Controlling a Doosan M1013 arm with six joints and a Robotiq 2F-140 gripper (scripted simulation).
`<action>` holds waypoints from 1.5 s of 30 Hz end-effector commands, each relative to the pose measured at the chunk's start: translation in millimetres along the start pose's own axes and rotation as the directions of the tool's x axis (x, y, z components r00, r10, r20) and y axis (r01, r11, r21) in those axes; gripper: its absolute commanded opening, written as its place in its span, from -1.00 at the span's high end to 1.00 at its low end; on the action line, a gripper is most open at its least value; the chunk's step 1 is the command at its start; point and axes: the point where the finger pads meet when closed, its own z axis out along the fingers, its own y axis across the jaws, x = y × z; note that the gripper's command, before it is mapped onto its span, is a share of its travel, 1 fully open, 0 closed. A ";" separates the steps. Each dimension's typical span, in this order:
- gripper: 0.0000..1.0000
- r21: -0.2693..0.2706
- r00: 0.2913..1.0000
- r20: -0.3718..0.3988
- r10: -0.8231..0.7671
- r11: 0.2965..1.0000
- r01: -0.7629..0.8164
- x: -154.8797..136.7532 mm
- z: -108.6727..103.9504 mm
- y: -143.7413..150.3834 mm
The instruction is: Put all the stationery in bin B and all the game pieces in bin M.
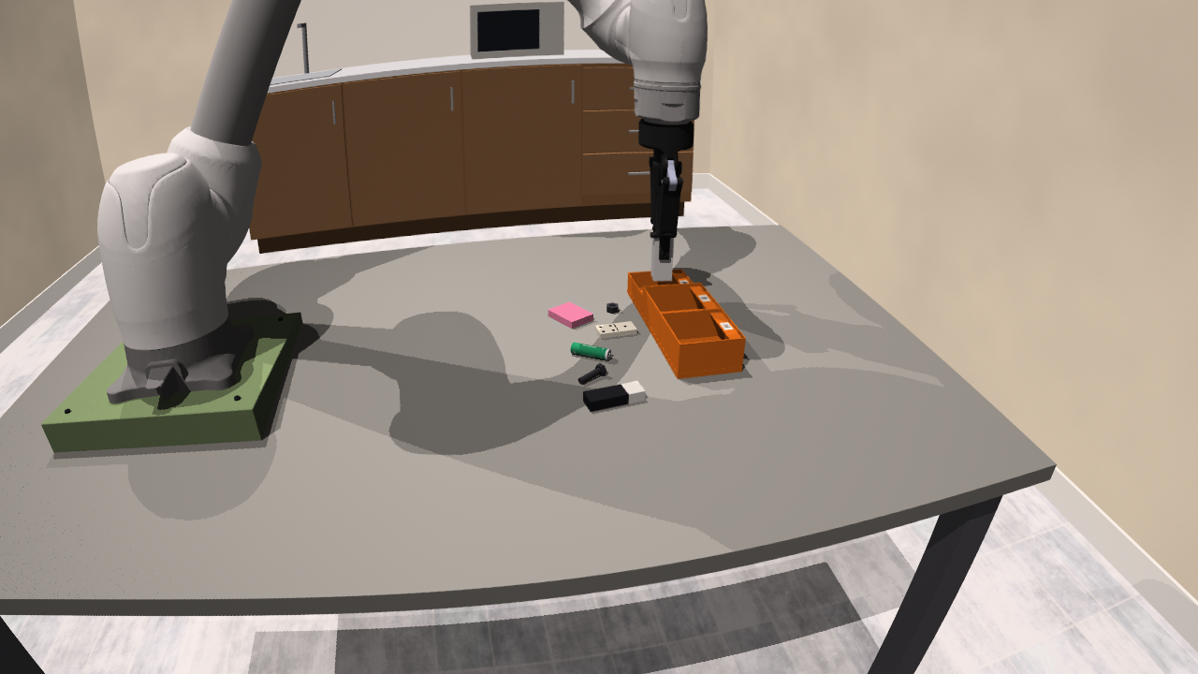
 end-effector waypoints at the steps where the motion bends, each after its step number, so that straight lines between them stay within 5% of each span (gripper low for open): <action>1: 0.89 0.000 1.000 0.000 0.000 1.000 0.000 0.0 -5.2 0.0; 19: 0.89 0.000 1.000 0.000 0.000 1.000 0.000 0.0 -41.9 0.0; 34: 0.89 0.000 1.000 0.000 0.000 1.000 0.000 0.0 -150.2 0.0; 45: 0.89 0.000 1.000 0.000 0.000 1.000 0.000 0.0 -152.6 0.0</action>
